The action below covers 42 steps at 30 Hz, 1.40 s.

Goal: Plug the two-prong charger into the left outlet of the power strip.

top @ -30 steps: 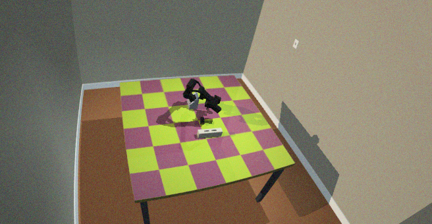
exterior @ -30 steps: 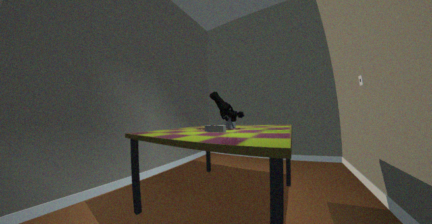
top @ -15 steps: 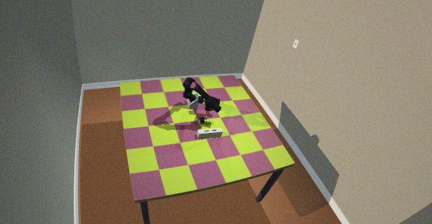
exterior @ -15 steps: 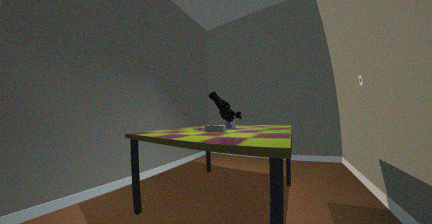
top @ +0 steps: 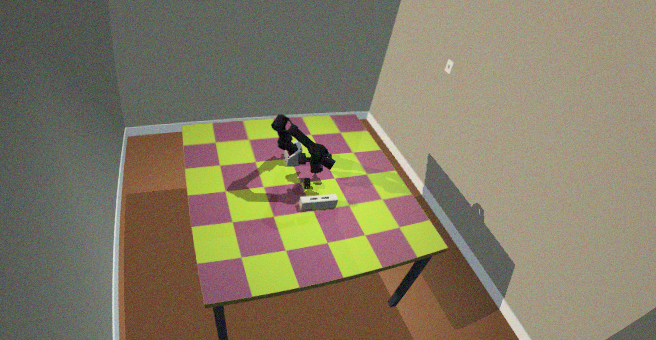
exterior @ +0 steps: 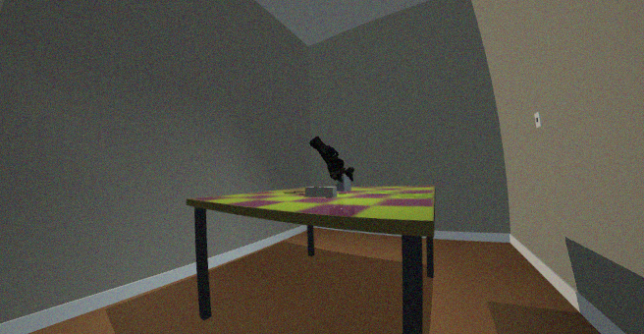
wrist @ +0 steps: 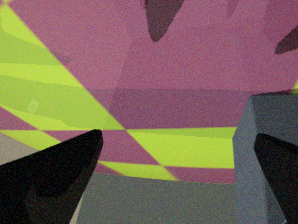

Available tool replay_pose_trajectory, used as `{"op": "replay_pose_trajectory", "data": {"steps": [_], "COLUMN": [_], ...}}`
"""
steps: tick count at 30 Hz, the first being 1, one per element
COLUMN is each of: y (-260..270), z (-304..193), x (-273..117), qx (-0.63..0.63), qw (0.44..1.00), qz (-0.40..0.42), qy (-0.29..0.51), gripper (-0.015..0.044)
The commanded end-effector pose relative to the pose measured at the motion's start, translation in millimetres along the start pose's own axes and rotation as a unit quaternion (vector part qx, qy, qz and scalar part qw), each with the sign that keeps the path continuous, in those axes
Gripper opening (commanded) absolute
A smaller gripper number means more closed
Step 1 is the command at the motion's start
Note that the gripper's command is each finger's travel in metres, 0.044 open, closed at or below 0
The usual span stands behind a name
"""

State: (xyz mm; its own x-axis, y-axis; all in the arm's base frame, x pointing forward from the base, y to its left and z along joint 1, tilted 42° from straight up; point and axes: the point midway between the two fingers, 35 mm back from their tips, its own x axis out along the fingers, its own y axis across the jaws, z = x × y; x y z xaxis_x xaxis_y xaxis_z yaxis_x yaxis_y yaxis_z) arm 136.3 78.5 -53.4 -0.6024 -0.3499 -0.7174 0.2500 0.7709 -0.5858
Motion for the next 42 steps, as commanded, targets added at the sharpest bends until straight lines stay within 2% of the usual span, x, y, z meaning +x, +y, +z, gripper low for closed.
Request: {"op": "replay_pose_trajectory", "data": {"steps": [1,20,42], "y": [-3,-35,-36], "z": [16,79,93], "x": [-10,-72,-57], "qx": [-0.008,-0.013,-0.013], "qw": [0.999,0.957,0.957], "qz": [-0.002,-0.050,-0.050], "qy": [-0.051,-0.284,-0.287], "gripper": [0.0440,0.0440,0.0440]}}
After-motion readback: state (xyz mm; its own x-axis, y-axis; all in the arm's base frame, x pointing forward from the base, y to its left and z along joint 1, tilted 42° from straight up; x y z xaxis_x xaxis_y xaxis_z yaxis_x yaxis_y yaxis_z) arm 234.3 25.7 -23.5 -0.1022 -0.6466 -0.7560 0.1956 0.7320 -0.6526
